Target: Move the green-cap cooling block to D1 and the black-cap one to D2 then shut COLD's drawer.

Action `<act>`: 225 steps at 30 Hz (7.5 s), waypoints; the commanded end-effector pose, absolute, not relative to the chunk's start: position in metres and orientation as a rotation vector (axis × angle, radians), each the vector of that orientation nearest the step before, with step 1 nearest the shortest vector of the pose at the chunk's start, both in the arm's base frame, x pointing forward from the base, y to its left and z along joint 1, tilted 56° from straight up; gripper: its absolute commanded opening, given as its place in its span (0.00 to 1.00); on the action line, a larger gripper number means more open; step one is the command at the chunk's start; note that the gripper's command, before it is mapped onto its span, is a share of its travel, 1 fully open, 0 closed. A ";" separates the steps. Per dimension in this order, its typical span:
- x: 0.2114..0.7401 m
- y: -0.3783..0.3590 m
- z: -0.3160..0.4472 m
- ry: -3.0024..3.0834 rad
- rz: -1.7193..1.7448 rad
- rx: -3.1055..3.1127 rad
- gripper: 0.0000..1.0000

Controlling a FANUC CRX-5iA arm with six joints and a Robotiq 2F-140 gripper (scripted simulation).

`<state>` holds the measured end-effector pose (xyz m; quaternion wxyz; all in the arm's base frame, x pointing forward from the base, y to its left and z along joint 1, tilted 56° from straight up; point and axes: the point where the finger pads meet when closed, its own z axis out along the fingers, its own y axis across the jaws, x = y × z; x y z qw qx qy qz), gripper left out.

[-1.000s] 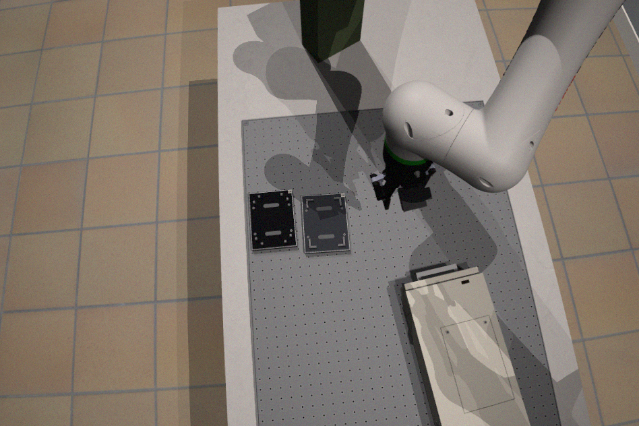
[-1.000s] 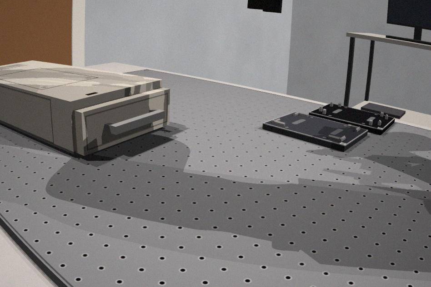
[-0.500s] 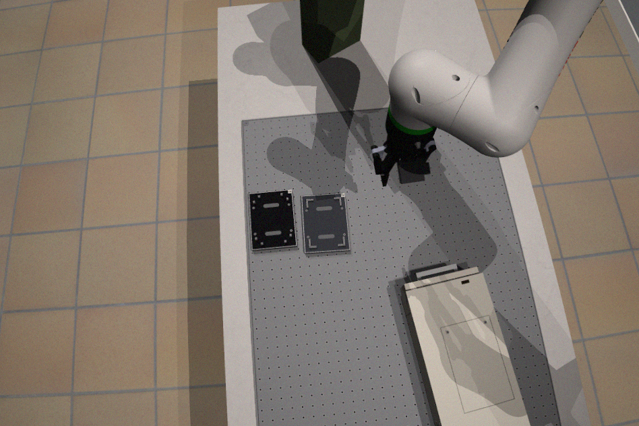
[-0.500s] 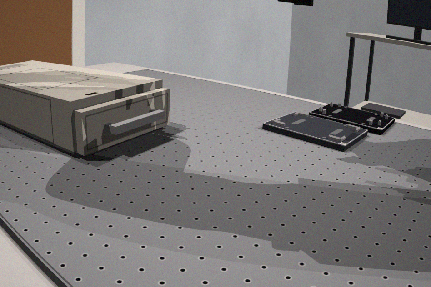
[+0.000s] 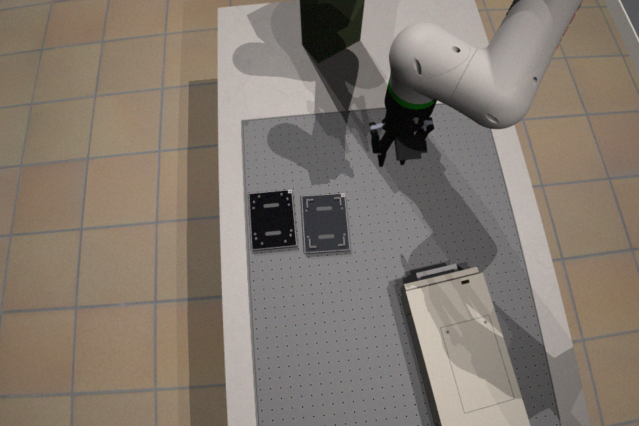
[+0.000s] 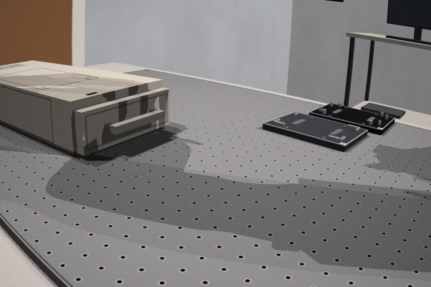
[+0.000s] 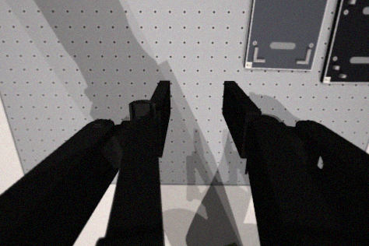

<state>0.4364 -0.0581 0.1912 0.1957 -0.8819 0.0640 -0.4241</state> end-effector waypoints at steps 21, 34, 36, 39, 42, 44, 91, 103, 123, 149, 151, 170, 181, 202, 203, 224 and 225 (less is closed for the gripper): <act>0.436 -0.058 0.192 0.081 -1.222 -2.499 0.34; 0.436 -0.058 0.192 -0.367 -1.348 -2.586 0.34; 0.436 -0.058 0.192 -0.439 -1.365 -2.594 0.34; 0.436 -0.058 0.192 -0.475 -1.373 -2.597 0.34; 0.436 -0.058 0.192 -0.585 -1.397 -2.604 0.34; 0.436 -0.058 0.192 -0.659 -1.413 -2.607 0.34; 0.436 -0.058 0.192 -2.205 -1.534 -2.271 0.34; 0.436 -0.058 0.192 -2.205 -1.533 -2.271 0.34; 0.486 -0.042 0.220 -2.205 -1.534 -2.271 0.34; 0.566 -0.016 0.266 -2.205 -1.535 -2.271 0.34; 0.573 -0.014 0.270 -2.205 -1.535 -2.271 0.34; 0.630 0.005 0.302 -2.204 -1.535 -2.271 0.34; 0.660 0.015 0.320 -2.204 -1.535 -2.271 0.34; 0.682 0.023 0.314 -2.204 -1.535 -2.271 0.34; 0.683 0.023 0.313 -2.204 -1.535 -2.271 0.34; 0.702 0.030 0.299 -2.204 -1.535 -2.271 0.34; 0.702 0.030 0.299 -2.204 -1.535 -2.271 0.34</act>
